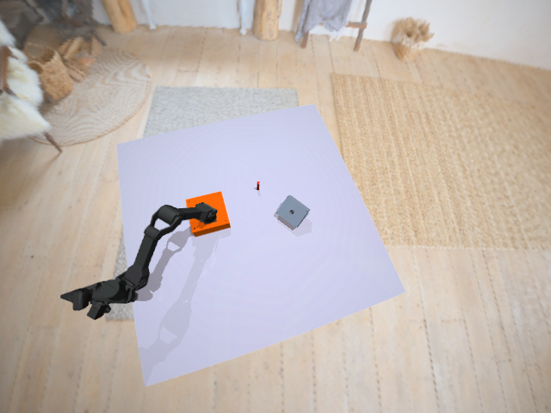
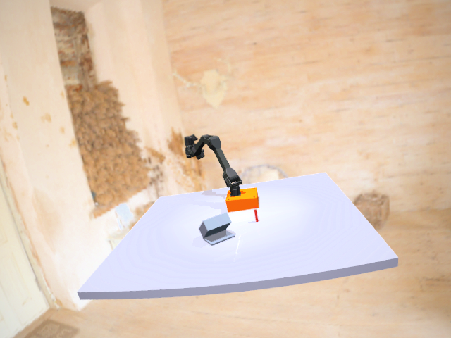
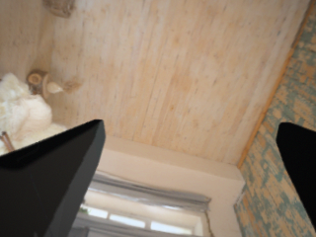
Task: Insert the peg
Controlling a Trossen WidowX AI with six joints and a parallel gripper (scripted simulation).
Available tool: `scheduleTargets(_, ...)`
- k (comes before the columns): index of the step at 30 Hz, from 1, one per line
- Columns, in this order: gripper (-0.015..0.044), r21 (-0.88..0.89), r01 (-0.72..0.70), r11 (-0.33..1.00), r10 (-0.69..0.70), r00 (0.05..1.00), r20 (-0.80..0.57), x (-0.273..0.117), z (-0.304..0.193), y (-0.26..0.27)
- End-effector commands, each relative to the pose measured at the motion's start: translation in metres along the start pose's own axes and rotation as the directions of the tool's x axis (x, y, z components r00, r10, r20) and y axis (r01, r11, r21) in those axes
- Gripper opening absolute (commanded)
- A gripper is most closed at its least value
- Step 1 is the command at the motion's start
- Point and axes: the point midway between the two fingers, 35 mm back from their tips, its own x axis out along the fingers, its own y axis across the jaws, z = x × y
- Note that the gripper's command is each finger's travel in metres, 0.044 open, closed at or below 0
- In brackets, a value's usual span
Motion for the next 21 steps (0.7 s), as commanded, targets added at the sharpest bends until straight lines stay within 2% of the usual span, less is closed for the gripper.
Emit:
scheduleTargets(1, 0.0426, 0.0, 0.001, 1.0, -0.001, 1.0, 0.003, -0.001, 0.001, 0.0)
scheduleTargets(2, 0.044, 0.0, 0.003, 1.0, -0.003, 1.0, 0.011, -0.004, 0.003, -0.002)
scheduleTargets(21, 0.044, -0.021, 0.069, 0.997, -0.059, 0.95, 0.308, -0.112, 0.076, -0.029)
